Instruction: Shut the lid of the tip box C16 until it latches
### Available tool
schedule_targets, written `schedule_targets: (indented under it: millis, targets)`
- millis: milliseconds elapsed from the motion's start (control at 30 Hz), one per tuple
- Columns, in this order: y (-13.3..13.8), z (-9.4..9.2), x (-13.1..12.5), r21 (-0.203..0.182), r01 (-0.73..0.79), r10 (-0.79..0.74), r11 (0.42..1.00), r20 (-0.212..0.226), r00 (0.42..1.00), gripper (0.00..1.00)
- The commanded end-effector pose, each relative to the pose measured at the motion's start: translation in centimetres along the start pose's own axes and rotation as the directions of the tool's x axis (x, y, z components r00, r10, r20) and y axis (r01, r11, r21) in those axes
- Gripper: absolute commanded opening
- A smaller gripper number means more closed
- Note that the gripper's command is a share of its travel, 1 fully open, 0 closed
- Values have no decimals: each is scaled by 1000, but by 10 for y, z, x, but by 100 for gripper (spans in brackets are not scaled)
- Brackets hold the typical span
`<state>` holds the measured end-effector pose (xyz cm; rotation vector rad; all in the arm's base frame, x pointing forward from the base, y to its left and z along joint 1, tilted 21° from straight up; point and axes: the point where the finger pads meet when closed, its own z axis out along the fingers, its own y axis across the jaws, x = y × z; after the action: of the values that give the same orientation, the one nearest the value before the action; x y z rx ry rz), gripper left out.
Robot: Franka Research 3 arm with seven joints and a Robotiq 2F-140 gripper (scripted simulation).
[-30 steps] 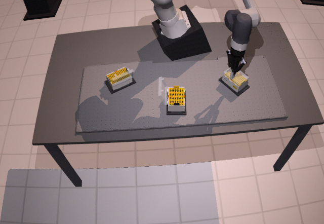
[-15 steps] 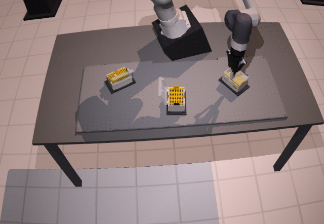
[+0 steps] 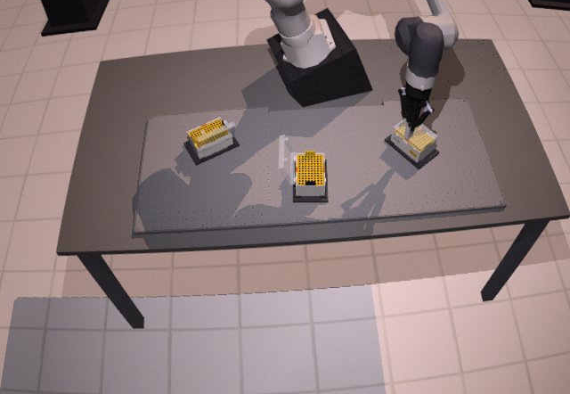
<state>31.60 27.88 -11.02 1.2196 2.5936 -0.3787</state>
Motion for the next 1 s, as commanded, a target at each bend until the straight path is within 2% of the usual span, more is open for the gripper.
schedule_targets:
  millis: [0, 633, 967]
  targets:
    - [1, 4, 0, -3, 3, -3, 1000, 0, 1000, 0]
    - [1, 4, 0, -3, 3, -3, 1000, 0, 1000, 0]
    - [1, -13, 0, -3, 3, -3, 1000, 0, 1000, 0]
